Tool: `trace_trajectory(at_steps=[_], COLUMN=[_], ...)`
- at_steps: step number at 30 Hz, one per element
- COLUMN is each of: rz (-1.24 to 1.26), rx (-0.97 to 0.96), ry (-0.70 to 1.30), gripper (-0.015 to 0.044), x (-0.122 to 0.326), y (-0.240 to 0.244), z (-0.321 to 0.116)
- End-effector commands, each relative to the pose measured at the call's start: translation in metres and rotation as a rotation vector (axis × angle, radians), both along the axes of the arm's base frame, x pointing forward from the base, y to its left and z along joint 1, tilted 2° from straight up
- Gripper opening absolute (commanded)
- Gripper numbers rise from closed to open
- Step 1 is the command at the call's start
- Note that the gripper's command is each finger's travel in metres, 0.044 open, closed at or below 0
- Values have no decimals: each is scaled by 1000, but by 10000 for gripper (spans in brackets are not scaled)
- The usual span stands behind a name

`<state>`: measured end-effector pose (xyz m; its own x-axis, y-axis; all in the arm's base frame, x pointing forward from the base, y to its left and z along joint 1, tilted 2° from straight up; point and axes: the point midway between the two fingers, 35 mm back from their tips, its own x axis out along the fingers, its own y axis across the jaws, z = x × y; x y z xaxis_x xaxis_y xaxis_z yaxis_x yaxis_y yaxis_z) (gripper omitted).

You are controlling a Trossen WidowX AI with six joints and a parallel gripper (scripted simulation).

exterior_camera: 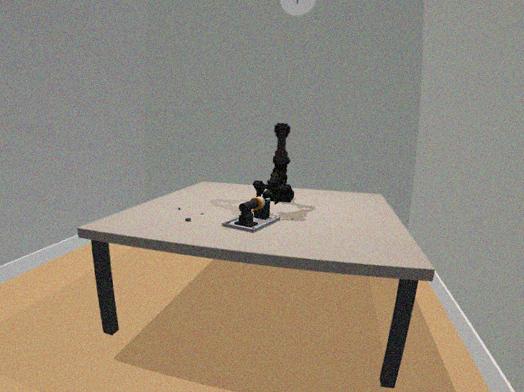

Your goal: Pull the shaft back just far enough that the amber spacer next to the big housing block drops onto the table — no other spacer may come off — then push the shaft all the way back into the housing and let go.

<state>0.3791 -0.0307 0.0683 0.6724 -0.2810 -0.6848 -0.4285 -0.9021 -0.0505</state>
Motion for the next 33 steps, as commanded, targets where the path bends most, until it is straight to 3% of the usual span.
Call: trace_trajectory(at_steps=[1, 33], rz=[8, 8], rx=[0, 0], ry=[-1, -1], gripper=[440, 440], x=[4, 12], y=[0, -4], z=[-2, -10])
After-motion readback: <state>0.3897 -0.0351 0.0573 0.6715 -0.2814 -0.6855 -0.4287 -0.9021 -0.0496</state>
